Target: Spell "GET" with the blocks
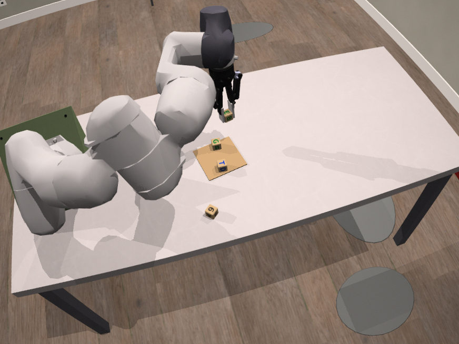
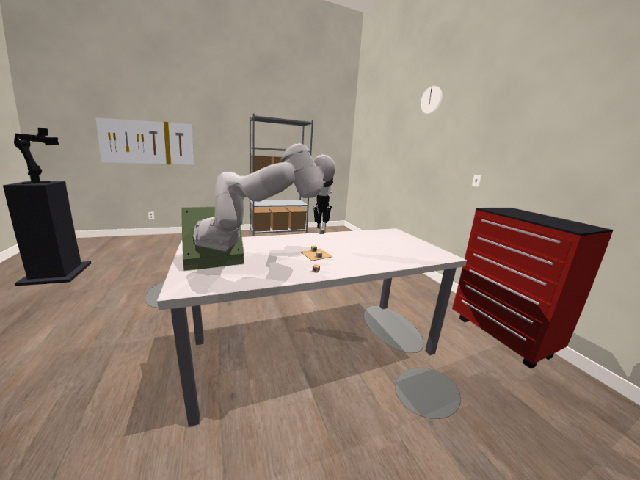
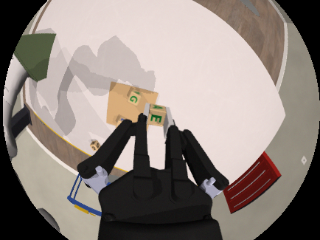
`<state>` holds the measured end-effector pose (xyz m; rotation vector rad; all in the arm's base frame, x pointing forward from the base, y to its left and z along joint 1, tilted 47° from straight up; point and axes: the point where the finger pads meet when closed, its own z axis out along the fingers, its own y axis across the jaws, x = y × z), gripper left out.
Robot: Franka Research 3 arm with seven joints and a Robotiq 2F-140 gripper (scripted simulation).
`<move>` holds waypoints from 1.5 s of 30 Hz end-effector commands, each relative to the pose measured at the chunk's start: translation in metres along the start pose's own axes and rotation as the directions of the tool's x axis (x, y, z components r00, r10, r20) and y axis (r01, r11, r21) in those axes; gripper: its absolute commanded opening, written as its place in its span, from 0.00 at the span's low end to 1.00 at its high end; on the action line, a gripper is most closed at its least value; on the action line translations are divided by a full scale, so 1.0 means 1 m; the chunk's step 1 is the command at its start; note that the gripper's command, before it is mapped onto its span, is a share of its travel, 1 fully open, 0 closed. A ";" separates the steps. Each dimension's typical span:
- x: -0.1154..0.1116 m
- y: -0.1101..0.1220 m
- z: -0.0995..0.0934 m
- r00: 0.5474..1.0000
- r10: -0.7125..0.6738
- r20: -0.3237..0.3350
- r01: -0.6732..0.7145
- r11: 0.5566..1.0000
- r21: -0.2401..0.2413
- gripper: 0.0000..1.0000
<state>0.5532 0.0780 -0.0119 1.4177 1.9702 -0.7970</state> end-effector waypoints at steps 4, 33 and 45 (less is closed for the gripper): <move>-0.024 -0.027 0.000 0.984 0.179 -0.019 -0.179 0.984 0.001 0.16; -0.056 -0.071 0.006 0.954 0.298 -0.028 -0.298 0.954 0.013 0.16; -0.056 -0.071 0.051 0.954 0.298 -0.028 -0.298 0.954 0.012 0.16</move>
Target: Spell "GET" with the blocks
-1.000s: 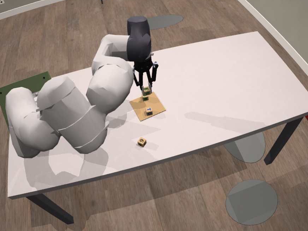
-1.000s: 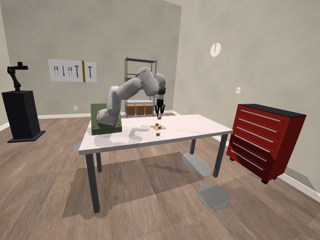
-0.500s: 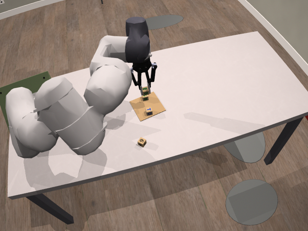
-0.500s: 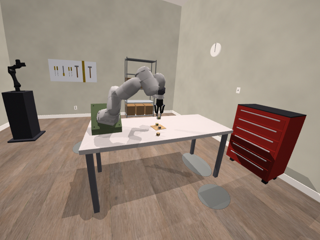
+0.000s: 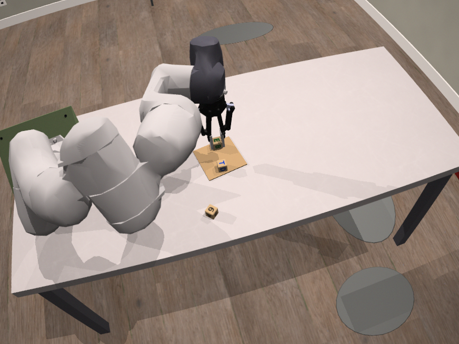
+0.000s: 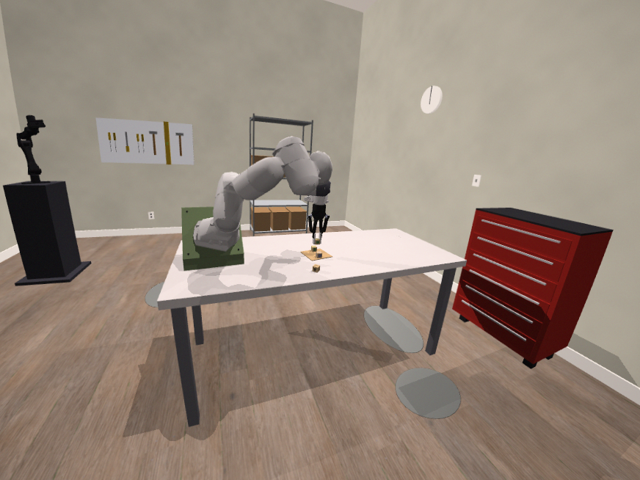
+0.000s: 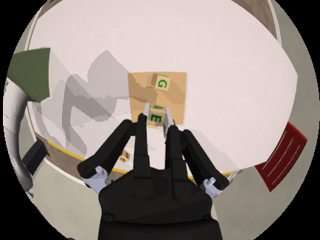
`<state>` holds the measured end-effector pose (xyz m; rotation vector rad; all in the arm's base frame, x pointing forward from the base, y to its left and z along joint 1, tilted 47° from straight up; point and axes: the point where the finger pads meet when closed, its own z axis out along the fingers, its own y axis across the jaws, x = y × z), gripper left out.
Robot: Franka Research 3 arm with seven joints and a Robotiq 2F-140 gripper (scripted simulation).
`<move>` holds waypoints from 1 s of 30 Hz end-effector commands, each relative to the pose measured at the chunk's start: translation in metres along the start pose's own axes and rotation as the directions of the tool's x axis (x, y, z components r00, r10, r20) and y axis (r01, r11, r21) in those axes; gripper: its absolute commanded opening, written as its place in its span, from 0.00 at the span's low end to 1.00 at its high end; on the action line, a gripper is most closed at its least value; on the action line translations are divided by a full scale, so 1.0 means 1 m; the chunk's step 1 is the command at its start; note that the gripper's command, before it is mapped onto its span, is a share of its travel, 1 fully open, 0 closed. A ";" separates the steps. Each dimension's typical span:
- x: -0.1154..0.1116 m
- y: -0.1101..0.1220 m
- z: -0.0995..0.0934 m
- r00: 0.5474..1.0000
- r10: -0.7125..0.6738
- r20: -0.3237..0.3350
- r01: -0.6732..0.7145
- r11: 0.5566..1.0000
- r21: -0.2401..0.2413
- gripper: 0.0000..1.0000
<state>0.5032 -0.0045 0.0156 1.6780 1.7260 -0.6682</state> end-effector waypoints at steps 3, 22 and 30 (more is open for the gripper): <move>0.002 0.002 0.018 1.000 0.015 -0.007 -0.015 1.000 -0.007 0.16; 0.002 0.002 0.061 1.000 0.015 -0.007 -0.015 1.000 -0.007 0.16; 0.002 0.002 0.061 1.000 0.015 -0.007 -0.015 1.000 -0.007 0.16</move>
